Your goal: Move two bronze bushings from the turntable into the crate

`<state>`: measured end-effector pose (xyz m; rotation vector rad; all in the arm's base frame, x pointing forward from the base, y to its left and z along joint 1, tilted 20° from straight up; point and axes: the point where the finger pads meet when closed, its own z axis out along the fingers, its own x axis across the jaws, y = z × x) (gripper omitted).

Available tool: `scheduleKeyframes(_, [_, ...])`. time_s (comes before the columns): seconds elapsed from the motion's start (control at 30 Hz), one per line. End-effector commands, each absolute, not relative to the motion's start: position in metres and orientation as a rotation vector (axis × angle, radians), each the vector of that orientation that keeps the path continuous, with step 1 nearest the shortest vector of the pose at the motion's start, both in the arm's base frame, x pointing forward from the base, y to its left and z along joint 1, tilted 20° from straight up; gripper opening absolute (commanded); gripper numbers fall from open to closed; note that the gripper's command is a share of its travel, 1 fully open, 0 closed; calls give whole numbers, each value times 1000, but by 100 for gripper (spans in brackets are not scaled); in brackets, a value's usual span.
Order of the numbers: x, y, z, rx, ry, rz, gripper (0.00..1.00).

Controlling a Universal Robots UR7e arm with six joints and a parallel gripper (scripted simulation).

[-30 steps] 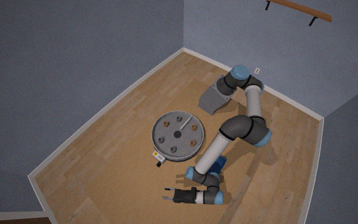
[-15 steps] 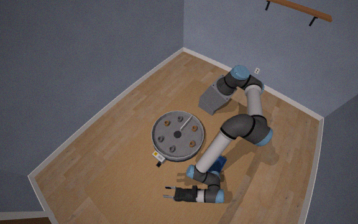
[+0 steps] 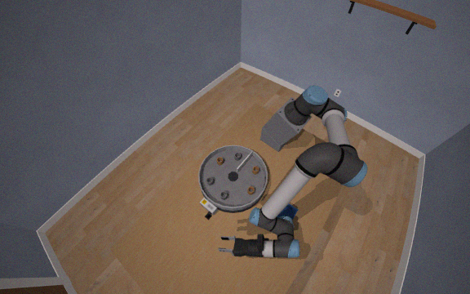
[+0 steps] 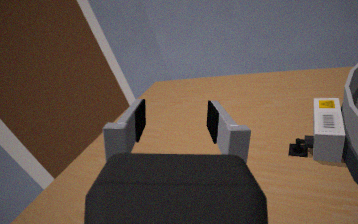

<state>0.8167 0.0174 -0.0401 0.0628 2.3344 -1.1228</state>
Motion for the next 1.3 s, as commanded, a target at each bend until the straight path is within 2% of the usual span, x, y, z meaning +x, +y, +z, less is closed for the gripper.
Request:
scheduleKeyframes(0.0, [789,13,-26,65,2332,-1123,100])
scheduleKeyframes(0.07, [769,9,-18,65,2332,-1123,100])
scheduleKeyframes(0.47, [769,9,-18,65,2332,-1123,100])
scheduleKeyframes(0.63, [720,2,3,65,2332,-1123,100])
scheduleKeyframes(1.03, [720,2,3,65,2332,-1123,100])
scheduleKeyframes(1.2, [671,-6,24,66,2333,-1123,100])
scheduleKeyframes(1.27, [671,-6,24,66,2333,-1123,100])
